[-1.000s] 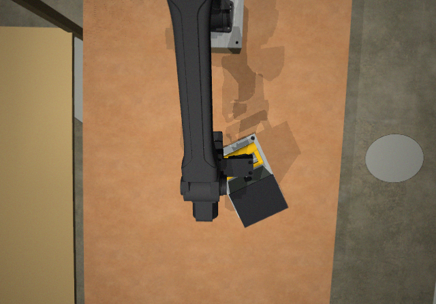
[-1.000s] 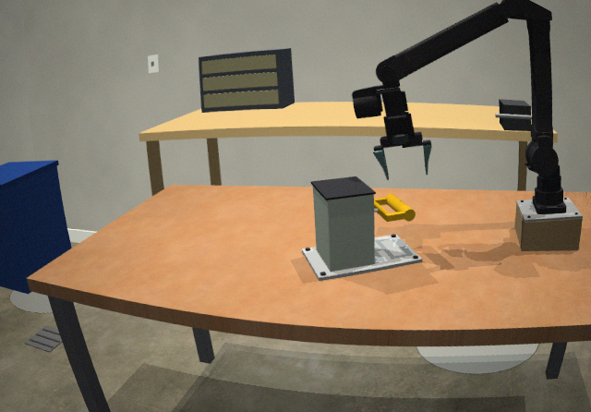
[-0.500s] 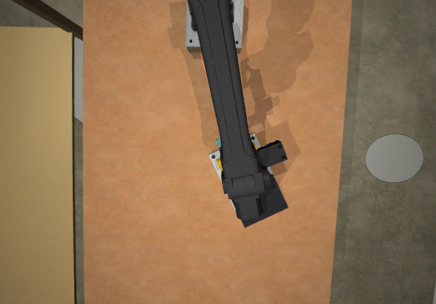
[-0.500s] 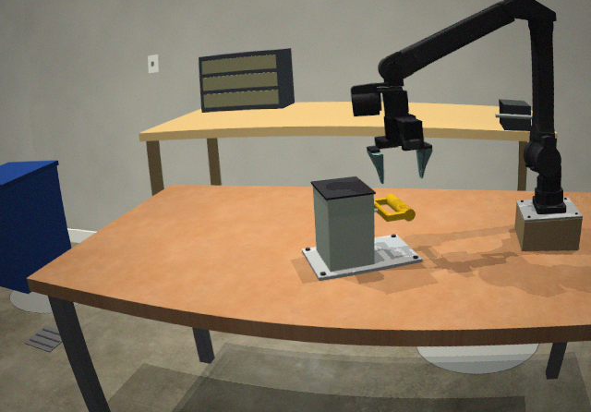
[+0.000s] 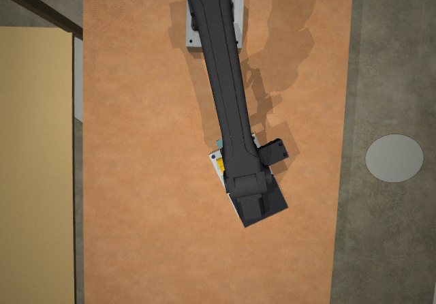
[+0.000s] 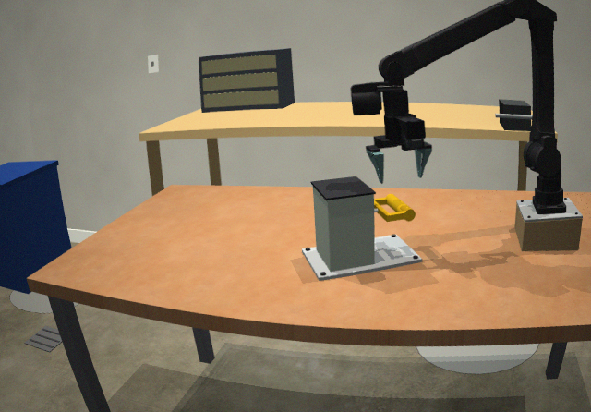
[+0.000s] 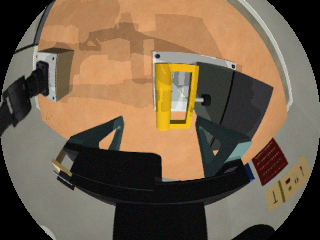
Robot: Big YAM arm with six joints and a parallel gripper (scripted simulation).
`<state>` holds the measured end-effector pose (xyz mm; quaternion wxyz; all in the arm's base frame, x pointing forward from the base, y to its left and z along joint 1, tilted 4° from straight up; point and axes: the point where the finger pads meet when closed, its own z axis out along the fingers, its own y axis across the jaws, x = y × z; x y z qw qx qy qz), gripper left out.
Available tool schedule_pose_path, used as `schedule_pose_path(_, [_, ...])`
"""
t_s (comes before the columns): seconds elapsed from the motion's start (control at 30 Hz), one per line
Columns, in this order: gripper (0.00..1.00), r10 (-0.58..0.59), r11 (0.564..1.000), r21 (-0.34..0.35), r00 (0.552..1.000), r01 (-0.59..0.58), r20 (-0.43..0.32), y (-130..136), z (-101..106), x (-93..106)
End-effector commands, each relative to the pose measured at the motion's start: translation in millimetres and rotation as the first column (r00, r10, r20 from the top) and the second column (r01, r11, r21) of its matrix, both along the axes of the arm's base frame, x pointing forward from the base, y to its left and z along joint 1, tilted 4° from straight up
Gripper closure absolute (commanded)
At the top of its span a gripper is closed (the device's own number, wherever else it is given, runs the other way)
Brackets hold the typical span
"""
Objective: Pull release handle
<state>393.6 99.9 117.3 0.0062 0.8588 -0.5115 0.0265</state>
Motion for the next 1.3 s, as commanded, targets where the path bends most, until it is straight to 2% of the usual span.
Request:
schedule_pose_path(0.0, [0.0, 0.03, 1.0, 0.006, 0.999, -0.03, 0.042, 6.0, 11.9, 3.4])
schedule_pose_path(0.47, [0.0, 0.038, 0.999, 0.006, 0.998, -0.038, 0.047, 8.1, 12.9, 3.3])
schedule_pose_path(0.5, [1.0, 0.038, 0.999, 0.006, 0.998, -0.038, 0.047, 8.1, 12.9, 3.3])
schedule_pose_path(1.27, [1.0, 0.038, 0.999, 0.006, 0.998, -0.038, 0.047, 8.1, 12.9, 3.3])
